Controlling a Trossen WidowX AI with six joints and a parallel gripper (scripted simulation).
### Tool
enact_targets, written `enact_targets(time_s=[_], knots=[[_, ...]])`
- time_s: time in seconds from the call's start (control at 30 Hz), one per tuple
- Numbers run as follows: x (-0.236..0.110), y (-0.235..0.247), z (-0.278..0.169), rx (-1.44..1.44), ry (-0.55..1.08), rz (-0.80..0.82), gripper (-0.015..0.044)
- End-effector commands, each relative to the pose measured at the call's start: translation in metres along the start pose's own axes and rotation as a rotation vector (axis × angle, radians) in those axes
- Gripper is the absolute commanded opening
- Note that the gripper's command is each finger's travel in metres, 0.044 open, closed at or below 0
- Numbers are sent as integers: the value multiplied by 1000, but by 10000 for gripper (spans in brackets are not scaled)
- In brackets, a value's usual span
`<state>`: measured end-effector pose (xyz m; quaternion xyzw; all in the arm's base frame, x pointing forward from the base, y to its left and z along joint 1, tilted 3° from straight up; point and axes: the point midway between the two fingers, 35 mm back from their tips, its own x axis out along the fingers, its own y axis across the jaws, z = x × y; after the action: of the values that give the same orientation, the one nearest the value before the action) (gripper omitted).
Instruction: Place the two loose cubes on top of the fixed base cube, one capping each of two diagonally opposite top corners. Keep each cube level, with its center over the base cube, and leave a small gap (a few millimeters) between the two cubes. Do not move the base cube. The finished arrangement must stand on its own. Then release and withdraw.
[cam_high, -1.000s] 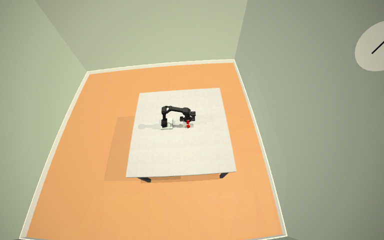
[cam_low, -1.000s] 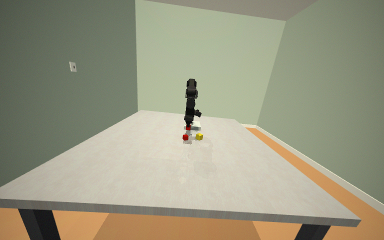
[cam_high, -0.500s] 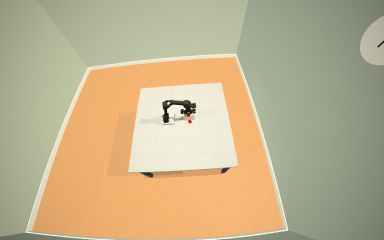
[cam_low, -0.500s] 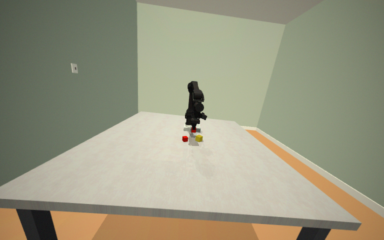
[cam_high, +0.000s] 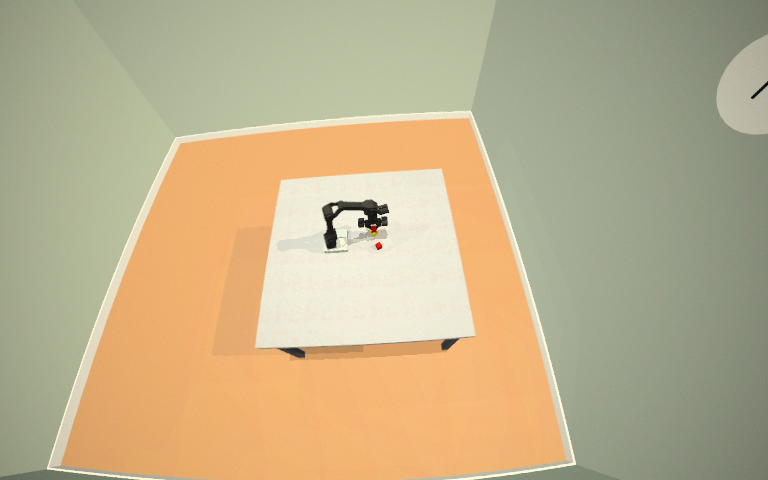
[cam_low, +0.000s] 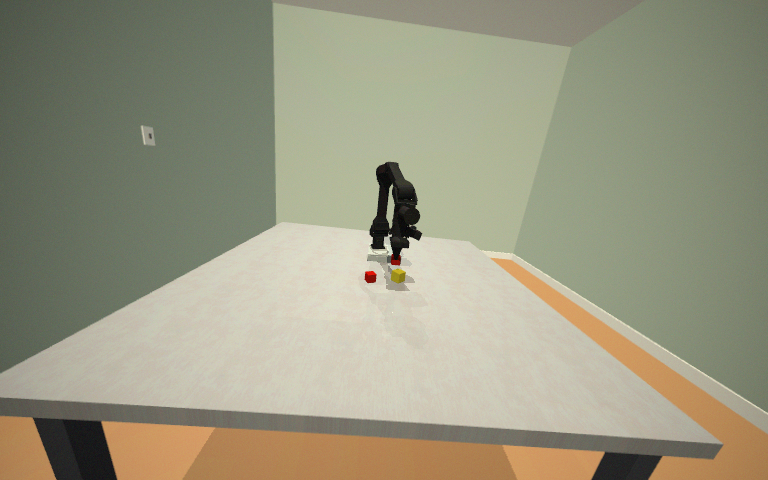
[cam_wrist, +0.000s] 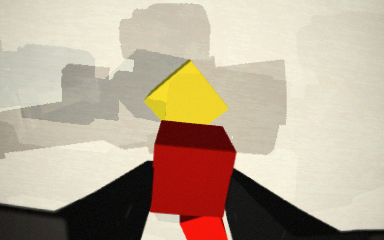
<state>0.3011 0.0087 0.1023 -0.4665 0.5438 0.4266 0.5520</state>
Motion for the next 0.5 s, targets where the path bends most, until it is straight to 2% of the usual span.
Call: enact_targets(time_s=[0.0, 0.47], knots=[[2, 2, 1, 4, 5, 3, 105], [17, 2, 1, 4, 5, 3, 105]])
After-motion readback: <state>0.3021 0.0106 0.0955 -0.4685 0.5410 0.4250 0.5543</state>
